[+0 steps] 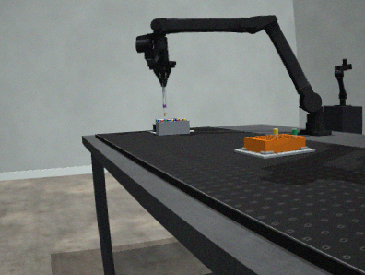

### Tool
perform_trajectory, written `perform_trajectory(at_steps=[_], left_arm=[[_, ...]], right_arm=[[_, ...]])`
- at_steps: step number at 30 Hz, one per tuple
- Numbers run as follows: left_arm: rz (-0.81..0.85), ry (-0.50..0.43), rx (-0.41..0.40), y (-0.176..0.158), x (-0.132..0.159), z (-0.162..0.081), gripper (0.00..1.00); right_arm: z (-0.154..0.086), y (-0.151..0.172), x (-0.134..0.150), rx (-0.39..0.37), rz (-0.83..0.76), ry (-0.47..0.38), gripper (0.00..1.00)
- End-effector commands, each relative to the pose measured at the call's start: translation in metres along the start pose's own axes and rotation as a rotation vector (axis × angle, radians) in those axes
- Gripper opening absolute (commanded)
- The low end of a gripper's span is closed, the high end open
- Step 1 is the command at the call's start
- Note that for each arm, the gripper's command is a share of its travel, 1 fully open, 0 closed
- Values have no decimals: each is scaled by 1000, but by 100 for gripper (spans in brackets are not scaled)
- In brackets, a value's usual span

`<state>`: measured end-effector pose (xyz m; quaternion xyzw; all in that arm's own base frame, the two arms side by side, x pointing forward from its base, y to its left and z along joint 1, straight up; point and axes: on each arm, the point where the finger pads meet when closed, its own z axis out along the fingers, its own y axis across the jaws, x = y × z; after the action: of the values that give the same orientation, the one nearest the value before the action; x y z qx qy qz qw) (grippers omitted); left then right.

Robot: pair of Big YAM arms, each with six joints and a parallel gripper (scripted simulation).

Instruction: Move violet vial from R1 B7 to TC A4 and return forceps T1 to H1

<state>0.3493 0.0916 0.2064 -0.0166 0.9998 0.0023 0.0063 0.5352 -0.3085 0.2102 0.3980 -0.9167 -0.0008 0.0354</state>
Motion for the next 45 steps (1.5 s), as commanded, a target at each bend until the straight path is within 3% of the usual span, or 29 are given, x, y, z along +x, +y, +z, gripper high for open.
perform_trajectory(at_steps=[1,7,20,36,37,45], left_arm=[[20,27,9,-4,1,8,100],[20,27,9,-4,1,8,100],[20,27,9,-4,1,8,100],[20,27,9,-4,1,8,100],[20,27,9,-4,1,8,100],[20,27,9,-4,1,8,100]], right_arm=[[-14,-17,-9,55,-16,-11,9],[-19,-16,-8,66,-15,-14,9],[4,-4,-6,10,-18,1,9],[-2,-6,-6,28,-17,-4,9],[-14,4,-7,53,-48,-2,9],[-16,14,-16,63,-25,-6,9]])
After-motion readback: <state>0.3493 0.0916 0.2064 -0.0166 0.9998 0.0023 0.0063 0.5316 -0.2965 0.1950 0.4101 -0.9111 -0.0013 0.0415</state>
